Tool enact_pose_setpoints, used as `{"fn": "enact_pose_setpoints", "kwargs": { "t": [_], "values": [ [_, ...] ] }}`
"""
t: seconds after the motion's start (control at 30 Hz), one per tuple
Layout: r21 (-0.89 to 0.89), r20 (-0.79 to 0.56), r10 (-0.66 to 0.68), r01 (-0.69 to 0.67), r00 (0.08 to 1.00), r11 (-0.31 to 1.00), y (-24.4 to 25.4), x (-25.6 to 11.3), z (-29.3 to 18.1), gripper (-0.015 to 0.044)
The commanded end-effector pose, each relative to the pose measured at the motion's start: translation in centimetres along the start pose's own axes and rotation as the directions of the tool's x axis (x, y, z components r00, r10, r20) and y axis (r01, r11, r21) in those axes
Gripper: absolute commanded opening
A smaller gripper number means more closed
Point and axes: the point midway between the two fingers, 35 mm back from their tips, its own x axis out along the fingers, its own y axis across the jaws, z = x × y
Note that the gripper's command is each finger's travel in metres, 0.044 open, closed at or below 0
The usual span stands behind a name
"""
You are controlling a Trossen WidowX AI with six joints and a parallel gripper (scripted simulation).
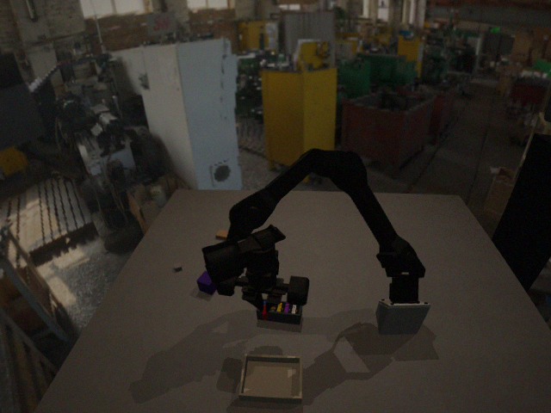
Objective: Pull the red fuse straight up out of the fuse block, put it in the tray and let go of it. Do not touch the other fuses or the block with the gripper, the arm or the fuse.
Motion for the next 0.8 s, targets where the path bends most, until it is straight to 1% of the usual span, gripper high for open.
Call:
{"fn": "enact_pose_setpoints", "kwargs": {
  "t": [0.0, 0.5, 0.77],
  "values": [
    [0.000, -0.002, -0.007, 0.007, 1.000, 1.000, -0.5, 0.1, -3.0, 0.0000],
    [0.003, 0.002, -0.008, 0.008, 1.000, 1.000, -3.4, 0.5, -12.1, 0.0000],
    [0.003, 0.003, -0.008, 0.008, 1.000, 1.000, -3.5, 0.8, -12.5, 0.0000]
  ]
}}
